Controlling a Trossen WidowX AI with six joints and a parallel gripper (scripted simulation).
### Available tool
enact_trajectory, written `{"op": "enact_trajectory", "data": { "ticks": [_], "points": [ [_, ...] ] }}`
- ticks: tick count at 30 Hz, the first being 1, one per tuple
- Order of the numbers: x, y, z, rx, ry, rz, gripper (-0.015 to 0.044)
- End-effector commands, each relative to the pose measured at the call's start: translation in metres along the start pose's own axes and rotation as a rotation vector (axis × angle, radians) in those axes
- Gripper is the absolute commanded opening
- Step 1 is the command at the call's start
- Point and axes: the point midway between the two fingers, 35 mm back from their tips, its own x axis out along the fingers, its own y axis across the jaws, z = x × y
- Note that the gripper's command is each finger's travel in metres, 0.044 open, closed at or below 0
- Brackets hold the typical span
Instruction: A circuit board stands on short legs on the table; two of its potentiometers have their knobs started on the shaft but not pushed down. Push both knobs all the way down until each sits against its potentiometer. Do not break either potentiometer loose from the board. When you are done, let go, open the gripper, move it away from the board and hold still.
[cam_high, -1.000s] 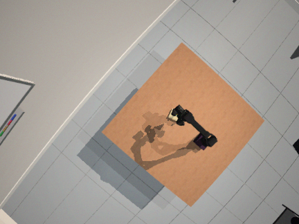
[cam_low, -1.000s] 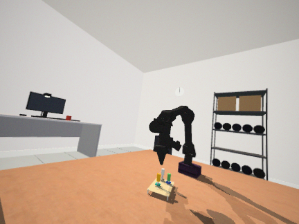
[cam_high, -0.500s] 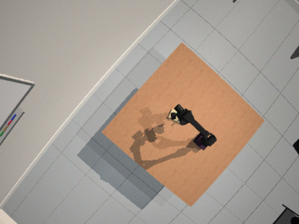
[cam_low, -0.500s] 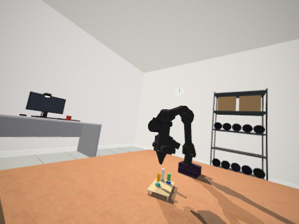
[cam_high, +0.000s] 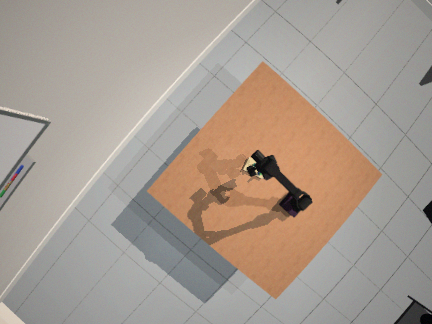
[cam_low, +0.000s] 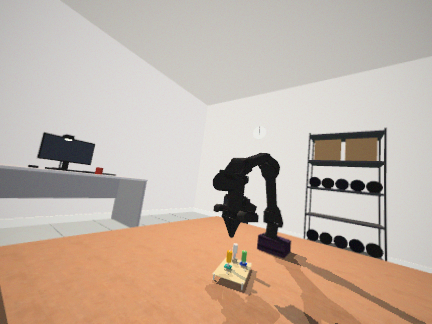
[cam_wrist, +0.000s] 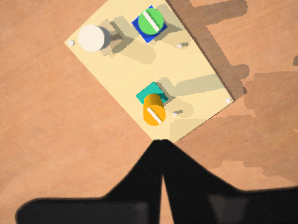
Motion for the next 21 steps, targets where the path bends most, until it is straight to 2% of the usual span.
{"op": "enact_trajectory", "data": {
  "ticks": [1, 21],
  "points": [
    [0.018, 0.001, 0.000, -0.013, -0.003, 0.006, 0.0000],
    [0.037, 0.001, 0.000, -0.013, -0.003, 0.006, 0.0000]
  ]
}}
